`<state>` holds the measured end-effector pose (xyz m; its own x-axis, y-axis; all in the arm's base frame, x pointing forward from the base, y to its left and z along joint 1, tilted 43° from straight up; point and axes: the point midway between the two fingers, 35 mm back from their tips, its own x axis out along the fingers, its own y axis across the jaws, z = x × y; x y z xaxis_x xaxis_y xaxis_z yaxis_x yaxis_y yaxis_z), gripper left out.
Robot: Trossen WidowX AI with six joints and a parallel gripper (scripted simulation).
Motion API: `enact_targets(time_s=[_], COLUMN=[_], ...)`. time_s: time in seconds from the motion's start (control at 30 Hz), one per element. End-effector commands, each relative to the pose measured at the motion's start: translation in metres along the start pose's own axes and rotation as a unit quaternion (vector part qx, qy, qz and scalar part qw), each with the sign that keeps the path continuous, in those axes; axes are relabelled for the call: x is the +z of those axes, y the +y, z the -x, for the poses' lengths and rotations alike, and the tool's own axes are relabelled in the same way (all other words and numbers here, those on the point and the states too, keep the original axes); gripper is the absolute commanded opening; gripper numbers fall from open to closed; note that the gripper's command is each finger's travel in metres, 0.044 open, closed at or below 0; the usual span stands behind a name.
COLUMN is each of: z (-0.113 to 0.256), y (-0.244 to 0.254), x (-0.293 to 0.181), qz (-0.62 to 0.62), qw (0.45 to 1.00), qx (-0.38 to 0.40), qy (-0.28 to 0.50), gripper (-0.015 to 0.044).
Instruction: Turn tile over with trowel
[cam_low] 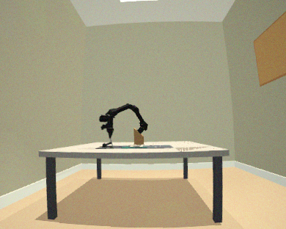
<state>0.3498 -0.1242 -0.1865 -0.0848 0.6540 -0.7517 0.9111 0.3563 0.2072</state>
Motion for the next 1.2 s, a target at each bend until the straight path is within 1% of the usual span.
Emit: enact_targets(time_s=[0.0, 0.27, 1.17], z=[-0.002, 0.000, -0.004], y=[0.002, 0.000, 0.002], x=[-0.002, -0.002, -0.051], qz=[0.000, 0.000, -0.001], qw=[1.000, 1.000, 1.000], qx=[0.001, 0.000, 0.001], qy=[0.004, 0.000, 0.006], gripper=[0.0100, 0.0100, 0.0100])
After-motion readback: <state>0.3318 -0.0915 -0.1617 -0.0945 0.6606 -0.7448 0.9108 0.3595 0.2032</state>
